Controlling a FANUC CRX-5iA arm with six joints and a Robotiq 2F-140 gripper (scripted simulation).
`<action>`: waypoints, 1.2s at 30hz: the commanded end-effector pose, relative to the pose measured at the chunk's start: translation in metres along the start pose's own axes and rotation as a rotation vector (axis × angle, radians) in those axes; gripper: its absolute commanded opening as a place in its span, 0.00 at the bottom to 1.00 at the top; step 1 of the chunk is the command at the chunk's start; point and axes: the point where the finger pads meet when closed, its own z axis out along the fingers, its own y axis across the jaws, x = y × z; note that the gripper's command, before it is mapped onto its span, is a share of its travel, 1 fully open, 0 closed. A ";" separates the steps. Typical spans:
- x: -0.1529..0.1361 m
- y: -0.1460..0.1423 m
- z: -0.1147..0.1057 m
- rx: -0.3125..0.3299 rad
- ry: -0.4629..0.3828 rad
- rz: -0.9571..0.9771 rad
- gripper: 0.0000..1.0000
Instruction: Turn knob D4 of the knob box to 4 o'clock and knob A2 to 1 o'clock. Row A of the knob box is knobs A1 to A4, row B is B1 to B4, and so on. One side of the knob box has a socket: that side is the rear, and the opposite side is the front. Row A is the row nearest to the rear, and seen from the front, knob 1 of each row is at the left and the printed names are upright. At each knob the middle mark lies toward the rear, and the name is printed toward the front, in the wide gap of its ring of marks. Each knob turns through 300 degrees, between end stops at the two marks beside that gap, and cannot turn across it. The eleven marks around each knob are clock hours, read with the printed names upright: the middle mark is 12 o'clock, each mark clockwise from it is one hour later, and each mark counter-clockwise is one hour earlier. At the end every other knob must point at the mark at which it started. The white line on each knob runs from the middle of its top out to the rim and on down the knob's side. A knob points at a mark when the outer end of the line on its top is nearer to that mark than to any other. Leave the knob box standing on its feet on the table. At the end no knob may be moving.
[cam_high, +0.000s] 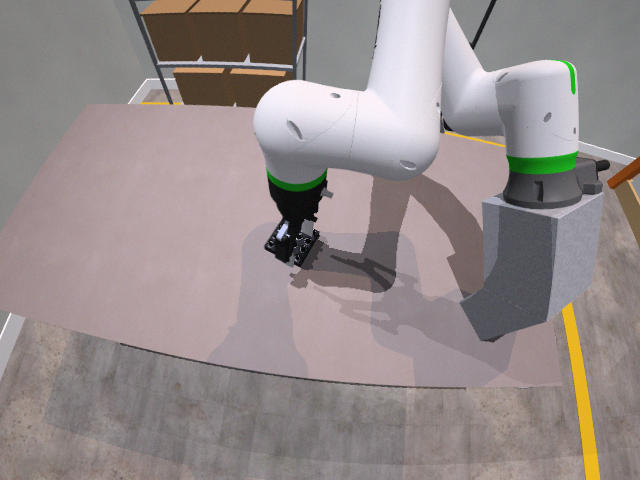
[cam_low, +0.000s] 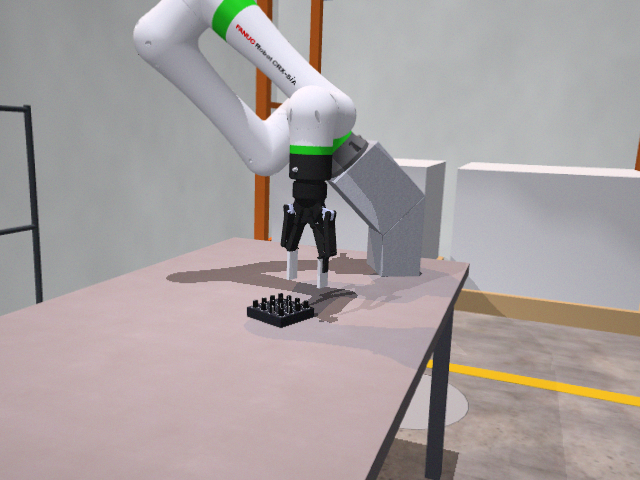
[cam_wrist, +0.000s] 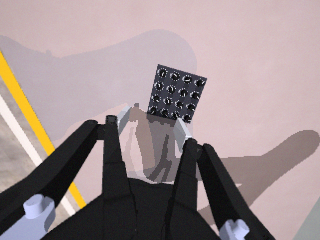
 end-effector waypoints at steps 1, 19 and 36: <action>0.000 0.000 -0.013 0.000 0.000 0.000 1.00; 0.000 0.000 -0.091 0.000 0.000 0.000 1.00; 0.000 0.000 -0.093 0.000 0.000 0.000 1.00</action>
